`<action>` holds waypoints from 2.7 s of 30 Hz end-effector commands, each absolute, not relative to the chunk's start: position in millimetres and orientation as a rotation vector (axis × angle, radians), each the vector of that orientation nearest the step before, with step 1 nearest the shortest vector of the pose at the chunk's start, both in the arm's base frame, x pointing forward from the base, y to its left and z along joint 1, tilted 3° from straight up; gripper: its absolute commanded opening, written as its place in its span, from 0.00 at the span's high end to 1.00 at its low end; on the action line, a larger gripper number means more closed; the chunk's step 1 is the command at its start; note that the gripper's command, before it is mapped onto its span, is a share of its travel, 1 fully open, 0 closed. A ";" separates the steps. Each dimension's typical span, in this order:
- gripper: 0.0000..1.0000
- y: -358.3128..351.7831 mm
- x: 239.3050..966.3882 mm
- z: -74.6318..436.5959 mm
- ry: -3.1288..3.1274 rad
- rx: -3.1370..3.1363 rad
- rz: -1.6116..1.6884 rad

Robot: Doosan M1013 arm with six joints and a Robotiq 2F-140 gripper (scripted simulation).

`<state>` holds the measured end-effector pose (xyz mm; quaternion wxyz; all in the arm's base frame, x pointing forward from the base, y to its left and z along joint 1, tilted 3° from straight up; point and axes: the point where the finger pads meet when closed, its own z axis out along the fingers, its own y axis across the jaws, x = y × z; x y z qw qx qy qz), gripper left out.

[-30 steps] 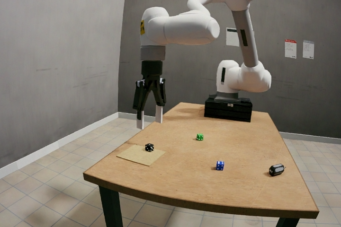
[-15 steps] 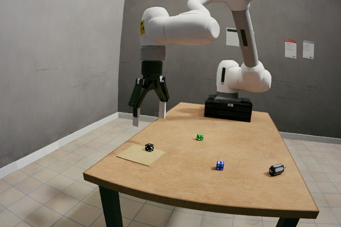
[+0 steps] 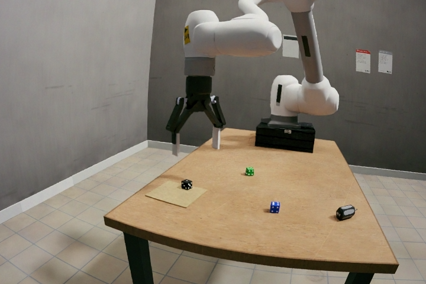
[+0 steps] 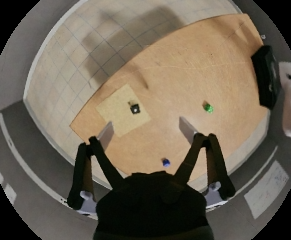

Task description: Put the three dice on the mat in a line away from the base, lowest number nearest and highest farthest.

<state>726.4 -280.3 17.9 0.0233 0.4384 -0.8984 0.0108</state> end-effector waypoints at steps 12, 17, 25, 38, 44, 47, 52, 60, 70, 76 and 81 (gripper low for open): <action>0.00 -239.7 687.8 17.7 -3.042 0.598 0.067; 0.00 -229.4 676.9 17.1 -3.078 0.394 0.071; 0.00 -210.1 655.5 15.7 -3.109 -0.002 0.078; 0.00 -180.2 618.8 12.6 -3.053 -0.642 0.087; 0.00 -168.1 602.8 11.1 -2.991 -0.903 0.089; 0.00 -158.9 590.0 9.7 -2.927 -1.105 0.090; 0.00 -148.8 575.6 8.1 -2.840 -1.323 0.091; 0.00 -136.7 557.3 6.0 -2.709 -1.584 0.092; 0.68 -130.4 547.4 4.8 -2.630 -1.718 0.092; 0.68 -130.4 547.4 4.8 -2.630 -1.718 0.092; 0.68 -130.4 547.4 4.8 -2.630 -1.718 0.092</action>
